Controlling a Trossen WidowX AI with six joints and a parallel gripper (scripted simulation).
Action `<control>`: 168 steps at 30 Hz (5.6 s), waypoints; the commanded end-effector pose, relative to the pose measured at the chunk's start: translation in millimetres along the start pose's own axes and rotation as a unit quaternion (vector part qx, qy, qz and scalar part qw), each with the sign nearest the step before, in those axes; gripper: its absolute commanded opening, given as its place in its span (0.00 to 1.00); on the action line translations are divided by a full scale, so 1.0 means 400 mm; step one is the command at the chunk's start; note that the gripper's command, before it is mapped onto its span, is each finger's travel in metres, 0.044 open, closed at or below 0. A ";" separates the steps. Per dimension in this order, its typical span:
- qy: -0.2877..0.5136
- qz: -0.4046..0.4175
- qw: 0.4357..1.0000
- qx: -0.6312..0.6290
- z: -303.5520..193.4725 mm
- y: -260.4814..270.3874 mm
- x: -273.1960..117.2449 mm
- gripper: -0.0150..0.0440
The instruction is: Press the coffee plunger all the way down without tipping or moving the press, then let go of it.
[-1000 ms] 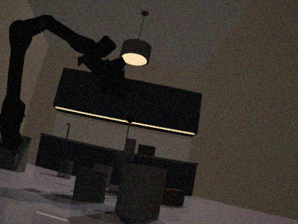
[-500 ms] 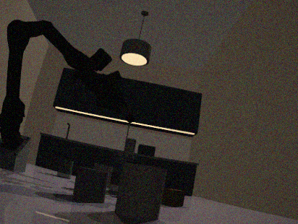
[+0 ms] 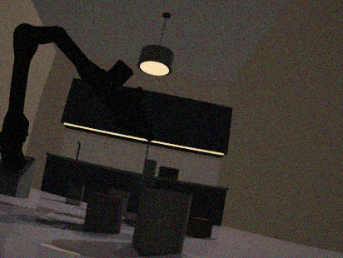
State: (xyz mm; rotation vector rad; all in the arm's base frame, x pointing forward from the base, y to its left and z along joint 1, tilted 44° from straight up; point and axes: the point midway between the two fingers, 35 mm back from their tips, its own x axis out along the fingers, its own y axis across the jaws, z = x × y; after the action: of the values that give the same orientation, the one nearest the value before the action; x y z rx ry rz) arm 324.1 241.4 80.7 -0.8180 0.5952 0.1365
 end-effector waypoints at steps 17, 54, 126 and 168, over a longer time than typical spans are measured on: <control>-0.002 0.000 1.000 -0.002 0.000 -0.001 0.046 0.64; -0.001 0.001 1.000 -0.001 -0.065 0.005 0.100 0.46; -0.003 -0.001 1.000 -0.003 -0.184 0.004 0.224 0.46; -0.008 -0.001 1.000 0.001 -0.171 0.006 0.224 0.99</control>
State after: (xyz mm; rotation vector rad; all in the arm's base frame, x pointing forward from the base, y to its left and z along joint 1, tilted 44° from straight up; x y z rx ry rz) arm 367.2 183.9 -6.3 -0.8150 0.5789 0.1388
